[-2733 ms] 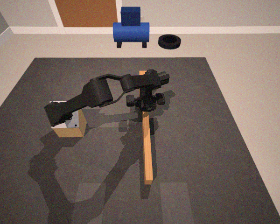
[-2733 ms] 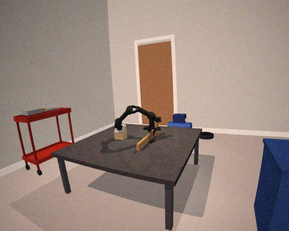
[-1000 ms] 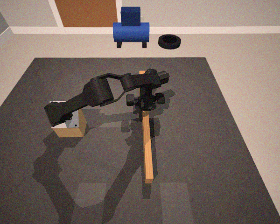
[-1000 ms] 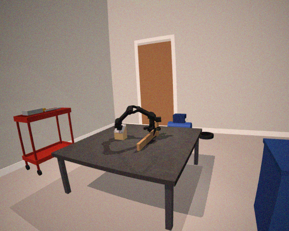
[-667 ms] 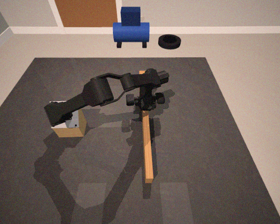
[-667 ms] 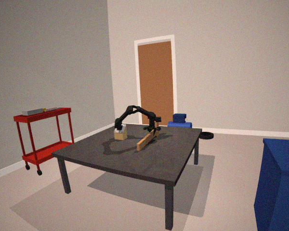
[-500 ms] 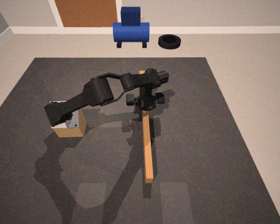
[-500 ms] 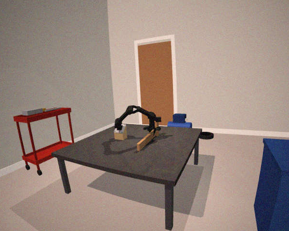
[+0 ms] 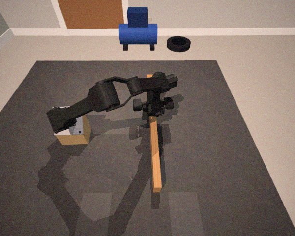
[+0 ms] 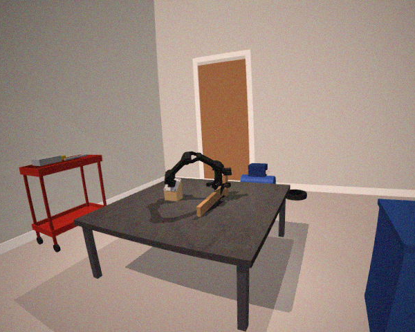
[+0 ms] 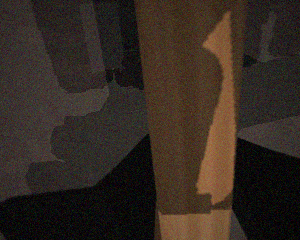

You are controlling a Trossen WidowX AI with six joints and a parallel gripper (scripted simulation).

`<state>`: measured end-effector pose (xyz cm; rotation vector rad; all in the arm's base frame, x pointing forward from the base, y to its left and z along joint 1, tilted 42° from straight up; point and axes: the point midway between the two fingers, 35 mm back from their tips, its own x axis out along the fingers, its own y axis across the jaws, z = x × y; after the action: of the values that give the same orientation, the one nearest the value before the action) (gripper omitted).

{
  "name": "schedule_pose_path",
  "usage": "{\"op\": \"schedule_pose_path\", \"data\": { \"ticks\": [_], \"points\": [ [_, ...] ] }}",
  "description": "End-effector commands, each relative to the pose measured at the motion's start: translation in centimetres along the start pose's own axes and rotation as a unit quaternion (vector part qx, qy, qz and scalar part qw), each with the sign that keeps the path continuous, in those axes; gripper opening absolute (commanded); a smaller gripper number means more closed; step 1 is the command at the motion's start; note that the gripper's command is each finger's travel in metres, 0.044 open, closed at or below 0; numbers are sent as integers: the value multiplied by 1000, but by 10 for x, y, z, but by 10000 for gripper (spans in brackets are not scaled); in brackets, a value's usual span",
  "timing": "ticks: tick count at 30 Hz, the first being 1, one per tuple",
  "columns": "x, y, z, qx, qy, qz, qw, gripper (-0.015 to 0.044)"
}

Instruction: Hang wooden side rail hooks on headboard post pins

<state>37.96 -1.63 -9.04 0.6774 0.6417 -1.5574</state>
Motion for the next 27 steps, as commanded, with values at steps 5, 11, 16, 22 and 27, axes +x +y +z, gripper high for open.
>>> {"op": "schedule_pose_path", "data": {
  "ticks": [5,11,16,22,27],
  "points": [
    [-6,2,-5,-4,4,6,1000,0],
    [-6,3,-6,-4,4,6,1000,0],
    [-5,2,-6,-4,4,6,1000,0],
    [-5,2,-7,-4,4,6,1000,0],
    [-4,1,-8,-4,4,6,1000,0]
  ]
}}
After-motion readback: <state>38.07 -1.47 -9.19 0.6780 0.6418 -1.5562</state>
